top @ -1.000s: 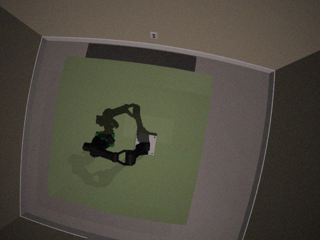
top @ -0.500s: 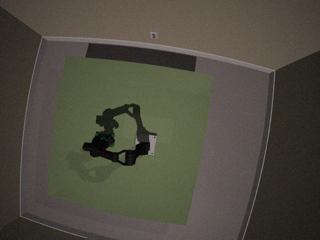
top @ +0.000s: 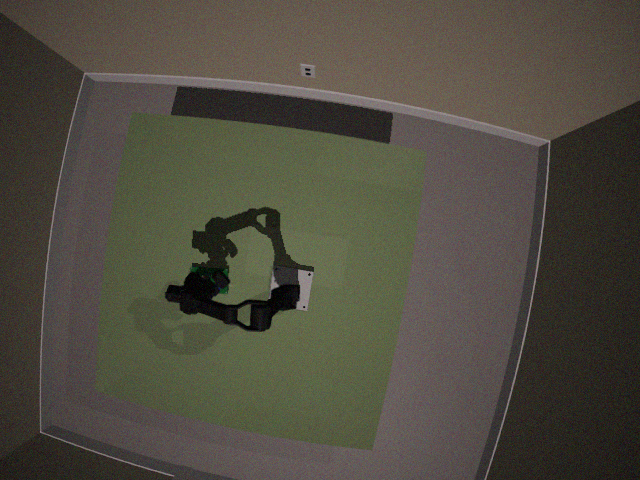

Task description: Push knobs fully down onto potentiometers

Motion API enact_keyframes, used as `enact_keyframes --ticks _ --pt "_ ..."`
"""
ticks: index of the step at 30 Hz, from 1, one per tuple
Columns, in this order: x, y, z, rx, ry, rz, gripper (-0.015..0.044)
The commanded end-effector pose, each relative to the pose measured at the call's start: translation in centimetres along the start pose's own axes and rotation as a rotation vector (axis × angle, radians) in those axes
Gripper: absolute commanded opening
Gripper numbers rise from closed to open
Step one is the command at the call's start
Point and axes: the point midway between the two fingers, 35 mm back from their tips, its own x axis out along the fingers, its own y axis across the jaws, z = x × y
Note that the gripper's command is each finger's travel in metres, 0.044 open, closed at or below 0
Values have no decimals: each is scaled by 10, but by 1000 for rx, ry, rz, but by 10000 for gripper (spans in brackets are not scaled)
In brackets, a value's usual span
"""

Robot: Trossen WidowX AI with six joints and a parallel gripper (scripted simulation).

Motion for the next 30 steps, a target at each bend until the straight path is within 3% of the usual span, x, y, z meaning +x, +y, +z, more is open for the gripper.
enact_keyframes --ticks 1,22,30 --pt "6 0 1 5 2 -5 0" --pt "-18 0 1 5 2 -5 0" --pt "-13 0 0 3 7 -7 210"
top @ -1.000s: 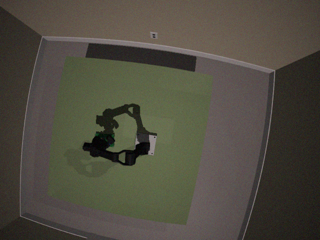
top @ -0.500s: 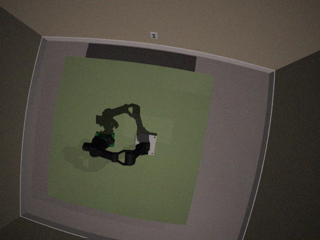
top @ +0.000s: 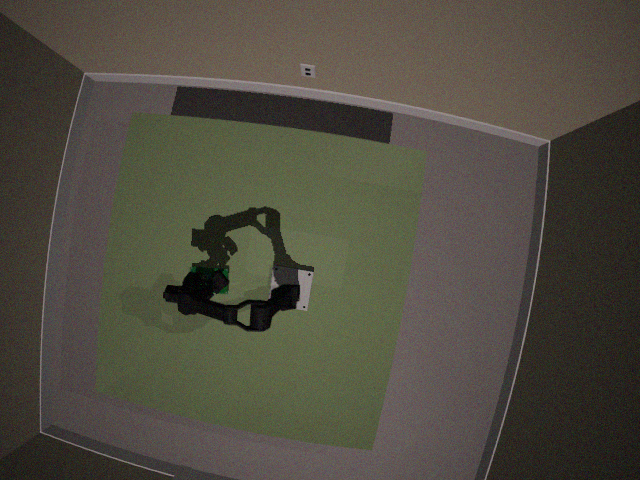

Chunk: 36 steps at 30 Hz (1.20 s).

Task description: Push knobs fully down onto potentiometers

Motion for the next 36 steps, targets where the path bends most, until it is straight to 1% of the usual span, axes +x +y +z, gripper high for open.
enact_keyframes --ticks 1,6,8,36 --pt "0 1 0 -4 -4 2 184" --pt "-10 19 5 -114 -84 42 53" --pt "-11 19 5 -157 -84 39 0" --pt "-21 15 23 -1117 -70 -9 0"
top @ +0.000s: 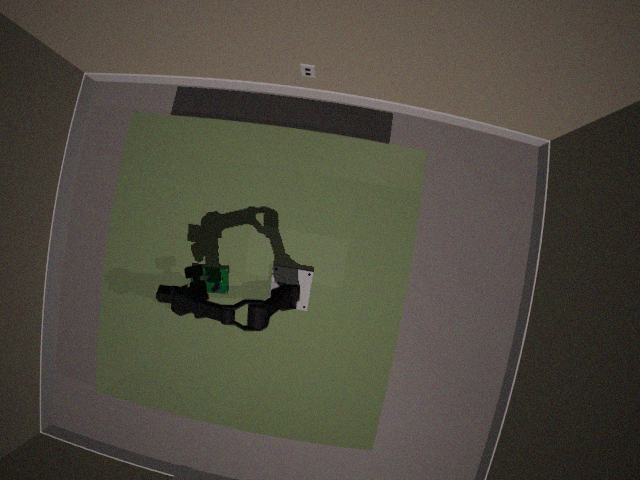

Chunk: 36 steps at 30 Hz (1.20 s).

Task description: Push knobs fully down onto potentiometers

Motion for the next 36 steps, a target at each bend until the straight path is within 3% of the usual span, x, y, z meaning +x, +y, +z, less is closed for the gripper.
enact_keyframes --ticks 1,36 --pt "-2 -2 1 -123 1 2 0" --pt "-13 -26 6 -1333 15 36 0"
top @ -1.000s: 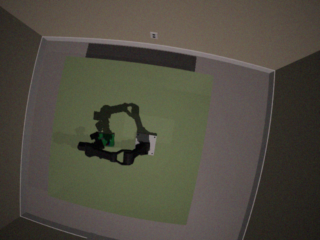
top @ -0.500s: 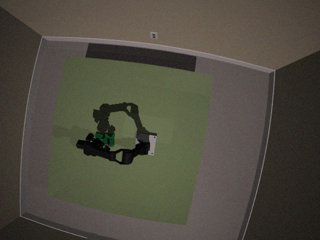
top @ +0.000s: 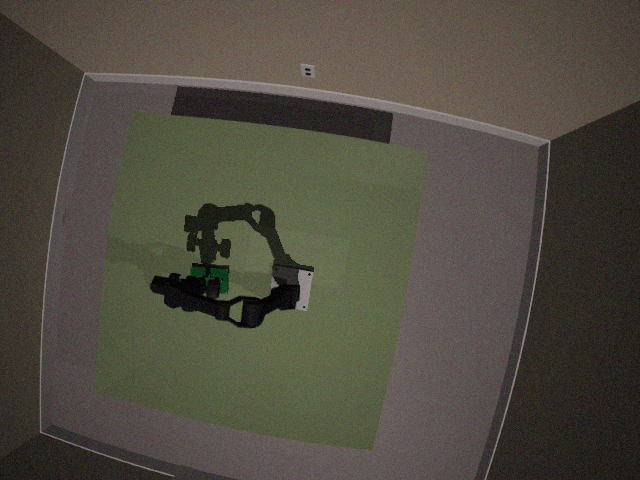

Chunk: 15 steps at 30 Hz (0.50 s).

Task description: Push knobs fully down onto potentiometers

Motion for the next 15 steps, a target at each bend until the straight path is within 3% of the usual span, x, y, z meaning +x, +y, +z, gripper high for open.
enact_keyframes --ticks 1,15 --pt "-2 -2 -2 -123 -5 1 0" --pt "-6 -6 -10 -608 -13 12 0"
